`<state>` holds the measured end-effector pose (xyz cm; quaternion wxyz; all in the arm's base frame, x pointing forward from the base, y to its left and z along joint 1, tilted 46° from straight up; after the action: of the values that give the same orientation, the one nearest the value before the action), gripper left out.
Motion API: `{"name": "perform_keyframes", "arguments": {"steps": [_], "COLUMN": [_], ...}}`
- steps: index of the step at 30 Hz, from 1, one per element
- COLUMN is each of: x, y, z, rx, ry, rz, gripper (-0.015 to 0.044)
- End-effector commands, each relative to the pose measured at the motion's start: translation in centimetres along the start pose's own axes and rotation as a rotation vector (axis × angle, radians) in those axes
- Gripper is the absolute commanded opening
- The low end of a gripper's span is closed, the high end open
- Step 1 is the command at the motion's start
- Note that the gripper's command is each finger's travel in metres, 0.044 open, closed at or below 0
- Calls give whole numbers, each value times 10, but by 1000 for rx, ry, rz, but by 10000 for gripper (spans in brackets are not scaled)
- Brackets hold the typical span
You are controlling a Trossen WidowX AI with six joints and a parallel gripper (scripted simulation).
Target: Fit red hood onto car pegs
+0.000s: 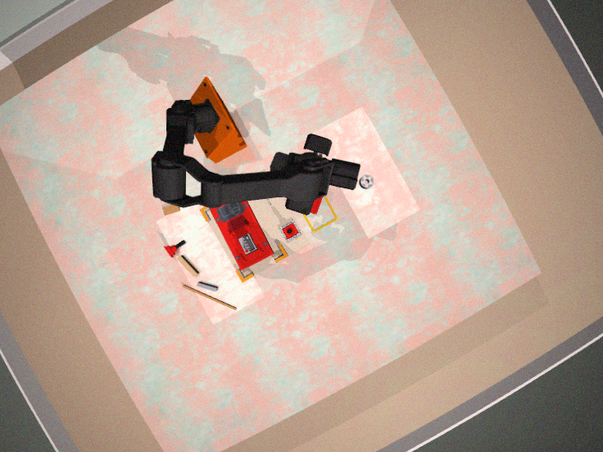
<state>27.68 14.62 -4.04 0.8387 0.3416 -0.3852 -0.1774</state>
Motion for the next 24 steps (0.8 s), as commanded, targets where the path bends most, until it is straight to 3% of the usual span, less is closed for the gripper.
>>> {"name": "perform_keyframes", "arguments": {"steps": [1, 17, 24], "x": [0, 15, 23], "y": [0, -17, -25], "z": [0, -3, -4], "rx": [3, 1, -2], "ry": [-11, -1173, -1704], "rz": [2, -4, -4], "gripper": [26, 440, 440]}}
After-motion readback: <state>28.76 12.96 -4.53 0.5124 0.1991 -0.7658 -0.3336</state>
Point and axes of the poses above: the point midway between the two fingers, 35 mm back from their tips, its own y axis back along the fingers, its own x axis across the jaws, z = x × y, the point moved 8 cm from there along y, back along the fingers
